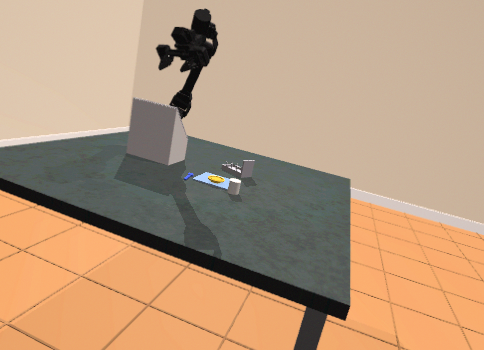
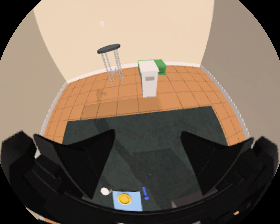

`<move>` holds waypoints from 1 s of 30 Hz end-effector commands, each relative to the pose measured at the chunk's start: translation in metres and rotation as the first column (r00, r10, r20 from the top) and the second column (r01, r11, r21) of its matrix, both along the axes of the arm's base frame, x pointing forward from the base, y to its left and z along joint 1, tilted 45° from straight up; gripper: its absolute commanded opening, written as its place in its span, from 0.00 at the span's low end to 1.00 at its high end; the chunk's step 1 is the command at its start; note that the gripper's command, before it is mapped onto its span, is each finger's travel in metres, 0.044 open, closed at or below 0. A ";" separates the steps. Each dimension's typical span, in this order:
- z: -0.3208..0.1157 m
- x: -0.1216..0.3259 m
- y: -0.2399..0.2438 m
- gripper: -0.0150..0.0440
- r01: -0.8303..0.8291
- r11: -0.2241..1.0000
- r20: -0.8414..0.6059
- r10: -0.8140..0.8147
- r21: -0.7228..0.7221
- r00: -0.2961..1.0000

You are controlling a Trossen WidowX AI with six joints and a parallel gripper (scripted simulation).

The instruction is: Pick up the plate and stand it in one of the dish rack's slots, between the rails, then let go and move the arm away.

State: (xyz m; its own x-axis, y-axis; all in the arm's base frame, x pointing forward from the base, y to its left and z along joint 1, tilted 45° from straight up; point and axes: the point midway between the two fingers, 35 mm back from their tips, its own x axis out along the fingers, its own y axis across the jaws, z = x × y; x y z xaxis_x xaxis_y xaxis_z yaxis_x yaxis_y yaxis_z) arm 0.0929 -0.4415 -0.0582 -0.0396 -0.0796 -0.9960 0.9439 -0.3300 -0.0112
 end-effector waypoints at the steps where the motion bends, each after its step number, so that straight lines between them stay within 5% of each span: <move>1: -0.007 0.020 0.020 0.93 -0.137 0.989 0.035 0.135 0.062 0.990; 15: -0.015 0.081 0.079 0.93 -0.552 0.818 0.207 0.518 0.164 0.830; 30: -0.016 0.133 0.154 0.93 -0.873 0.468 0.436 0.762 0.138 0.478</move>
